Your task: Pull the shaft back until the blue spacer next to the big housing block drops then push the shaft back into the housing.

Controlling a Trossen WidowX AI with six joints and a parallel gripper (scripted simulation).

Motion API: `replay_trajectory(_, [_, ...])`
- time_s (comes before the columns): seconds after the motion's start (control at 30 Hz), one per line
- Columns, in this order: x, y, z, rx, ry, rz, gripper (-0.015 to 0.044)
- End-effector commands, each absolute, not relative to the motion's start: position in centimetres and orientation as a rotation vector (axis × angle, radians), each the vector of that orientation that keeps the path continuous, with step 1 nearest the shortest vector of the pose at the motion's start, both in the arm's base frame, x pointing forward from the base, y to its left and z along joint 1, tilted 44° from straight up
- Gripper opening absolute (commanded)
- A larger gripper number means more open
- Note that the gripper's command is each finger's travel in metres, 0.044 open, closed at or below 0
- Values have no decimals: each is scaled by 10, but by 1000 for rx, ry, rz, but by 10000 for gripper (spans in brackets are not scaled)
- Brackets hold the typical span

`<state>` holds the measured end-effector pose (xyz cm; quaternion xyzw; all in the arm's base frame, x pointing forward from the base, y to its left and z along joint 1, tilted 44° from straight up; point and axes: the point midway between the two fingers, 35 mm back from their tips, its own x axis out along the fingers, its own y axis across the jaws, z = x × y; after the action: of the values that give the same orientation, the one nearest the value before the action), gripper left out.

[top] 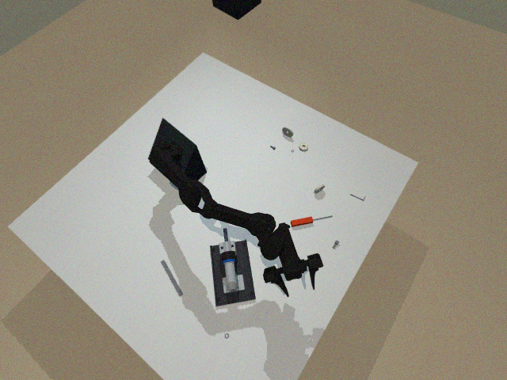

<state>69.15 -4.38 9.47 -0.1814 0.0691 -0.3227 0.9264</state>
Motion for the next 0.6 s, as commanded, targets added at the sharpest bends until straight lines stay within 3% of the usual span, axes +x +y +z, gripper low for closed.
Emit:
replay_trajectory(0.0, [691, -44, 94, -370, 147, -661, 426])
replay_trajectory(0.27, [661, -50, 73, -285, 388, -639, 440])
replay_trajectory(0.57, [592, -59, 53, -192, 674, -675, 440])
